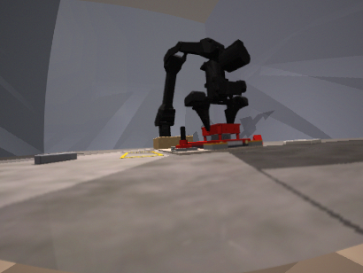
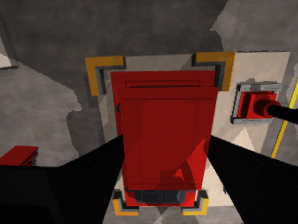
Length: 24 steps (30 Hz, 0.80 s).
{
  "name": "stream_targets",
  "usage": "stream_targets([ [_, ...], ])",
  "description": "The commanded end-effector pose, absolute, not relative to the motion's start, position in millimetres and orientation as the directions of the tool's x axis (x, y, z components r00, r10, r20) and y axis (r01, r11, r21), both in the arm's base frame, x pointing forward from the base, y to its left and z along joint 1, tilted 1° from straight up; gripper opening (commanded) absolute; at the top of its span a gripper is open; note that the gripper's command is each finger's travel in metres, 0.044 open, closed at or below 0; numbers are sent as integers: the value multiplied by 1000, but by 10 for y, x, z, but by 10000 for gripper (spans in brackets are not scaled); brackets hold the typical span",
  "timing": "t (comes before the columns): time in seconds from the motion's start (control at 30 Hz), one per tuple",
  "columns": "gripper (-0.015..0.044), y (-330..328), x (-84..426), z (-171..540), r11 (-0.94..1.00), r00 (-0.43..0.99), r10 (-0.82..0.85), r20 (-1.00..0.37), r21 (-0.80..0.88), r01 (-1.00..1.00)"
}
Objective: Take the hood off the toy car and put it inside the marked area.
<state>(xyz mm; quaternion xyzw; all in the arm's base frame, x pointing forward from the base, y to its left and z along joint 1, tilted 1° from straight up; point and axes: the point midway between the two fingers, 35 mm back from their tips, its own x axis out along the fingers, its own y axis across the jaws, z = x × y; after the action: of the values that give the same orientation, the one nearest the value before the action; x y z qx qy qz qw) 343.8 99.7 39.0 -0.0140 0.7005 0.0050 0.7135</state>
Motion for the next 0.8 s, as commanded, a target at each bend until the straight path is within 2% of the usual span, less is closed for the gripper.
stream_targets([
  [0.0,0,1002,3453,452,1000,28,-10,-1000,-11,-26],
  [0.47,0,1004,3450,565,1000,28,-10,-1000,-10,-26],
  [0.77,0,1007,3440,929,1000,28,-10,-1000,-10,-26],
])
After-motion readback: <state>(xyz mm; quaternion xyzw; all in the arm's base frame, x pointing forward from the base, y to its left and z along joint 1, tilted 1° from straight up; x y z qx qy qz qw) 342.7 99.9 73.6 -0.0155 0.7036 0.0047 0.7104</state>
